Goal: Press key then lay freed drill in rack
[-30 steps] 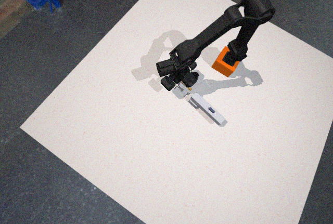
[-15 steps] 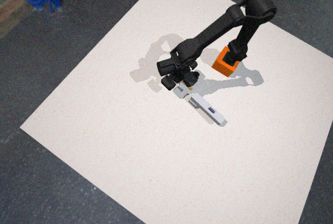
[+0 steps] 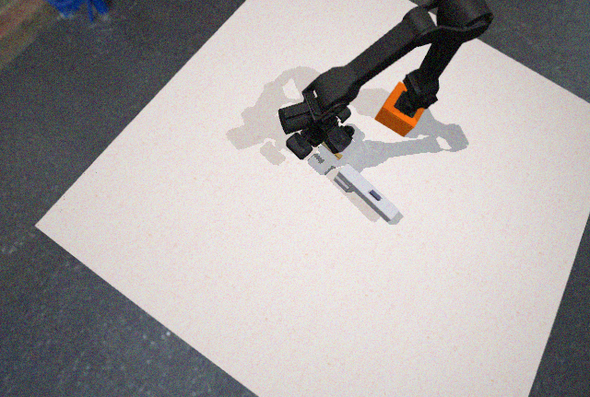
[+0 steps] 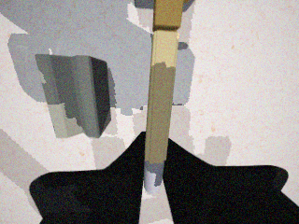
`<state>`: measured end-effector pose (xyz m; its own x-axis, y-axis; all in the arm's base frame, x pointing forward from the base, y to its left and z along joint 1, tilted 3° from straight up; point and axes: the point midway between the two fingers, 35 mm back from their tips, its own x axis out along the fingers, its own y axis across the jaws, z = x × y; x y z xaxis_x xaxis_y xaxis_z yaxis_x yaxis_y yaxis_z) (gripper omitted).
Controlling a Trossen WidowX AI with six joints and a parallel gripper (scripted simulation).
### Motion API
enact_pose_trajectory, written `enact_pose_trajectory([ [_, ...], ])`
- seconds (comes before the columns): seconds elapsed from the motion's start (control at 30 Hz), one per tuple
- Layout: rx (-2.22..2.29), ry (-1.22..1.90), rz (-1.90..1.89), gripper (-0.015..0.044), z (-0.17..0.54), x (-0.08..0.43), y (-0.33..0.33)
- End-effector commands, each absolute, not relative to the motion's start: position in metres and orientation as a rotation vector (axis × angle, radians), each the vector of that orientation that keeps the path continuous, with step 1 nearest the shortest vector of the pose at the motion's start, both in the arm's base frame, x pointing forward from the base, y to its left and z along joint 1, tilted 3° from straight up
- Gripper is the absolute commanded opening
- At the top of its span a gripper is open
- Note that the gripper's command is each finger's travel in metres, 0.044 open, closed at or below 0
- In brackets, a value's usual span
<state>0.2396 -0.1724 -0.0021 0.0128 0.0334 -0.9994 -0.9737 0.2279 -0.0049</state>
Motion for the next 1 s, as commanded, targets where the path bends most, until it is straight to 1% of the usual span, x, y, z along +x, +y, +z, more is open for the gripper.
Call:
enact_pose_trajectory([
  [0.0, -1.023, 1.277, 1.043, 0.0000, 0.0010, 0.2406, -0.1733],
  [0.97, -1.023, 1.277, 1.043, 0.0000, 0.0082, 0.2406, -0.1734],
])
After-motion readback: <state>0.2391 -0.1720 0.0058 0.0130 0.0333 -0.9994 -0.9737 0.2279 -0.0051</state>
